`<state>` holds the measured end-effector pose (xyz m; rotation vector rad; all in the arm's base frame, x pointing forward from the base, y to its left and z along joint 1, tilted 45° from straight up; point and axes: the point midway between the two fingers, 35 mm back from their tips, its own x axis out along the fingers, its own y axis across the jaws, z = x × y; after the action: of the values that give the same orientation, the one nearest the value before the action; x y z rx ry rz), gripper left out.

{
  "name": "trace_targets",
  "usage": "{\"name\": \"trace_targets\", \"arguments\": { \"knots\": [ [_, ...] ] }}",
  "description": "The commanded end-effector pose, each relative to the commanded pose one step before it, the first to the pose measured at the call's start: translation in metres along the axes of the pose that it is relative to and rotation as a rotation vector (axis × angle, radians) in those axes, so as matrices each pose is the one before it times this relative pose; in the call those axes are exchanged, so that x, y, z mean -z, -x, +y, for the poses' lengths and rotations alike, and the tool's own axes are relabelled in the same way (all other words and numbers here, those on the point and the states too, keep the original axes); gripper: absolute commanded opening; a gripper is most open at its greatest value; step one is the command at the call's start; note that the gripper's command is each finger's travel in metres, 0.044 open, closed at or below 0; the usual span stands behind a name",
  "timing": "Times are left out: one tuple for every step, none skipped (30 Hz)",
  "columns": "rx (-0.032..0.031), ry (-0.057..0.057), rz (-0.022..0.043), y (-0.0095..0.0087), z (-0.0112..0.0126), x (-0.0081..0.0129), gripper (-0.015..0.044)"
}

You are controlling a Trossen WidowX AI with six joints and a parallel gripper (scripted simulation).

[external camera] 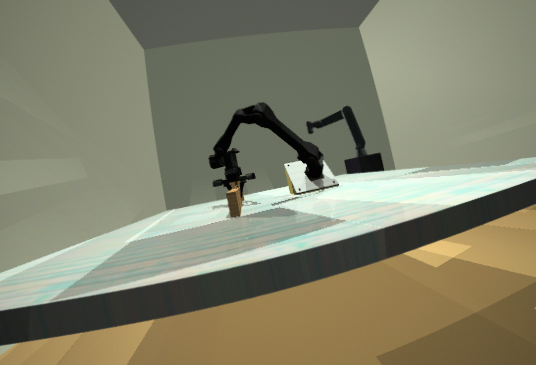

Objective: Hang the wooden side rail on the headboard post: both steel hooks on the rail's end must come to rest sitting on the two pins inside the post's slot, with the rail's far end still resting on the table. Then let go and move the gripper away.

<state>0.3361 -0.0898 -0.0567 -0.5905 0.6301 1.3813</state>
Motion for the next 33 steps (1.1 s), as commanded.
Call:
{"name": "trace_targets", "arguments": {
  "knots": [
    [0.0039,0.0142,0.00323,0.00341,-0.00009,0.001,0.0],
    [0.0,0.0,0.00001,0.00017,0.0,0.0,0.0],
    [0.0,0.0,0.00001,0.00017,0.0,0.0,0.0],
    [0.0,0.0,0.00001,0.00017,0.0,0.0,0.0],
    [0.0,0.0,0.00001,0.00017,0.0,0.0,0.0],
    [0.0,0.0,0.00001,0.00017,0.0,0.0,0.0],
    [0.0,0.0,0.00001,0.00017,0.0,0.0,0.0],
    [0.0,0.0,0.00001,0.00017,0.0,0.0,0.0],
    [0.0,0.0,0.00001,0.00017,0.0,0.0,0.0],
    [0.0,0.0,0.00001,0.00017,0.0,0.0,0.0],
    [0.0,0.0,0.00001,0.00017,0.0,0.0,0.0],
    [0.0,0.0,0.00001,0.00017,0.0,0.0,0.0],
    [0.0,0.0,0.00001,0.00017,0.0,0.0,0.0],
    [0.0,0.0,0.00001,0.00017,0.0,0.0,0.0],
    [0.0,0.0,0.00001,0.00017,0.0,0.0,0.0],
    [0.0,0.0,0.00001,0.00017,0.0,0.0,0.0],
    [0.0,0.0,0.00001,0.00017,0.0,0.0,0.0],
    [0.0,0.0,0.00001,0.00017,0.0,0.0,0.0],
    [0.0,0.0,0.00001,0.00017,0.0,0.0,0.0],
    [0.0,0.0,0.00001,0.00017,0.0,0.0,0.0],
    [0.0,0.0,0.00001,0.00017,0.0,0.0,0.0],
    [0.0,0.0,0.00001,0.00017,0.0,0.0,0.0],
    [0.0,0.0,0.00001,0.00017,0.0,0.0,0.0],
    [0.0,0.0,0.00001,0.00017,0.0,0.0,0.0],
    [0.0,0.0,0.00001,0.00017,0.0,0.0,0.0],
    [0.0,0.0,0.00001,0.00017,0.0,0.0,0.0],
    [0.0,0.0,0.00001,0.00017,0.0,0.0,0.0],
    [0.0,0.0,0.00001,0.00017,0.0,0.0,0.0],
    [0.0,0.0,0.00001,0.00017,0.0,0.0,0.0],
    [0.0,0.0,0.00001,0.00017,0.0,0.0,0.0],
    [0.0,0.0,0.00001,0.00017,0.0,0.0,0.0],
    [0.0,0.0,0.00001,0.00017,0.0,0.0,0.0],
    [0.0,0.0,0.00001,0.00017,0.0,0.0,0.0]
  ]
}}
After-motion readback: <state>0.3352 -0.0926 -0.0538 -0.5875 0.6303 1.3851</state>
